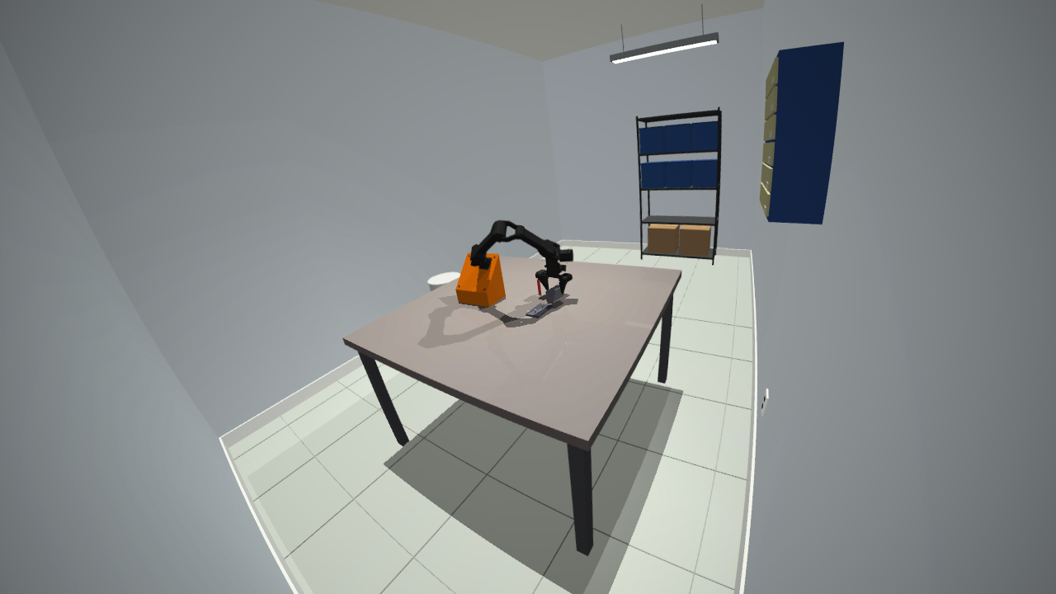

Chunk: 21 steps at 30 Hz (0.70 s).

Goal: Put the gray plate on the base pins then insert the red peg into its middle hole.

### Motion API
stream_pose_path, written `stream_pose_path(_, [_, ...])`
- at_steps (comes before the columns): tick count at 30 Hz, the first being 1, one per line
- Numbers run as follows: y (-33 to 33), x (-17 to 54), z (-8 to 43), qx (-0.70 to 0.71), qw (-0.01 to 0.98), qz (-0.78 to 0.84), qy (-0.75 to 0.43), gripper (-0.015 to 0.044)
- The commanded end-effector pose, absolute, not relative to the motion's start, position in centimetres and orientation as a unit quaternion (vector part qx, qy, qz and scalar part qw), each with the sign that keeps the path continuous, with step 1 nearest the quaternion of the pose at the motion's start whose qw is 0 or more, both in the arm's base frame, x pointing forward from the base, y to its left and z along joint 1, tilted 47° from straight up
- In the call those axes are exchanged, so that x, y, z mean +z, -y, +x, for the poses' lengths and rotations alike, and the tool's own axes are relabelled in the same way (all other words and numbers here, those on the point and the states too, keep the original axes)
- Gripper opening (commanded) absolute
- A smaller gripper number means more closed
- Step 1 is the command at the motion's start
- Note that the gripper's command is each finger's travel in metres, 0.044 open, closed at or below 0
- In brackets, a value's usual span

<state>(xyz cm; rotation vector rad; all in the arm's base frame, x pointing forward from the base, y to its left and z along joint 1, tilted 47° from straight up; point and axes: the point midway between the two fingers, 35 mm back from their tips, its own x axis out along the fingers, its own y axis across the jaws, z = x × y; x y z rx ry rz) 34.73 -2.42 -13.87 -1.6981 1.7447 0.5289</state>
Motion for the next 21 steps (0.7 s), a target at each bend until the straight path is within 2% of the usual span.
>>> stream_pose_path(1, [2.9,-14.3,34.7,0.202,0.316,-0.647,-0.664,0.0440])
stream_pose_path(13, [4.2,-15.3,34.7,0.202,0.314,-0.648,-0.664,0.0440])
stream_pose_path(21, [4.2,-15.3,34.7,0.202,0.314,-0.648,-0.664,0.0230])
